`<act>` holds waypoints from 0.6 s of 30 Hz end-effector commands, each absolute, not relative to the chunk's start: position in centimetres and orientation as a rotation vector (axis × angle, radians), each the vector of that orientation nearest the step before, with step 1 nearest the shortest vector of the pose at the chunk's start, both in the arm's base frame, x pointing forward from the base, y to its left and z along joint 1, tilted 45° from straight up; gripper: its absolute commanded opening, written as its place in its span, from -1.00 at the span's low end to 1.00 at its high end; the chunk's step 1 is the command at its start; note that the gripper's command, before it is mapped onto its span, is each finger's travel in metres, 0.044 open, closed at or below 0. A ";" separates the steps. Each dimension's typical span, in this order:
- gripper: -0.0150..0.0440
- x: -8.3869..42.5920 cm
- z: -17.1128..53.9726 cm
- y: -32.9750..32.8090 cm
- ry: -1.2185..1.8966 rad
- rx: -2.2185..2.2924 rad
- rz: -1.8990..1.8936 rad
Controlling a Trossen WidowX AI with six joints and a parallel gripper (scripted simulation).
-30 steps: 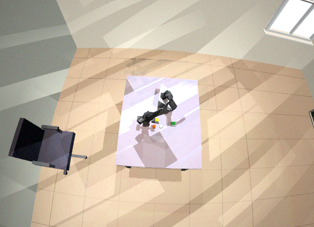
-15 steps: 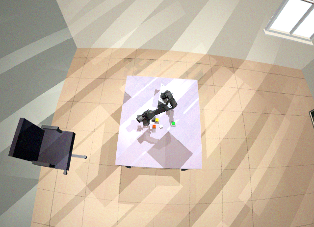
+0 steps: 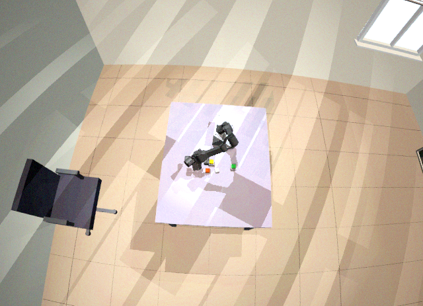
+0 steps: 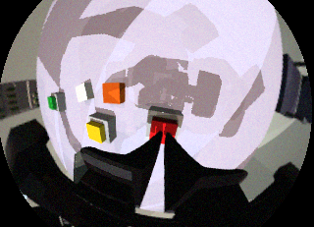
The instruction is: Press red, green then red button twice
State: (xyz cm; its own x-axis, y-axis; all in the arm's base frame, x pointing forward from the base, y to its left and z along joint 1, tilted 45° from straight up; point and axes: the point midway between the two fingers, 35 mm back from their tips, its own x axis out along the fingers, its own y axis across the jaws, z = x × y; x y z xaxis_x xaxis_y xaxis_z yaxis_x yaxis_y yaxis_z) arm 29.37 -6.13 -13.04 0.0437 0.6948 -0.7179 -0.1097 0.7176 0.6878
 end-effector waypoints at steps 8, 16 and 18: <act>-0.42 29.2 -13.9 -5.1 1.405 0.536 0.660; -0.42 29.2 -13.9 -5.1 1.405 0.536 0.660; -0.42 29.2 -13.9 -5.1 1.405 0.536 0.660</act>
State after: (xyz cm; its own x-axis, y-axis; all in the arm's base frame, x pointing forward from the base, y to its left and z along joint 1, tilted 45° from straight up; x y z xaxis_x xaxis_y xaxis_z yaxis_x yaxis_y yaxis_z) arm 29.33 -5.24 -13.92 0.0441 0.6963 -0.7164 -0.1088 0.7162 0.6894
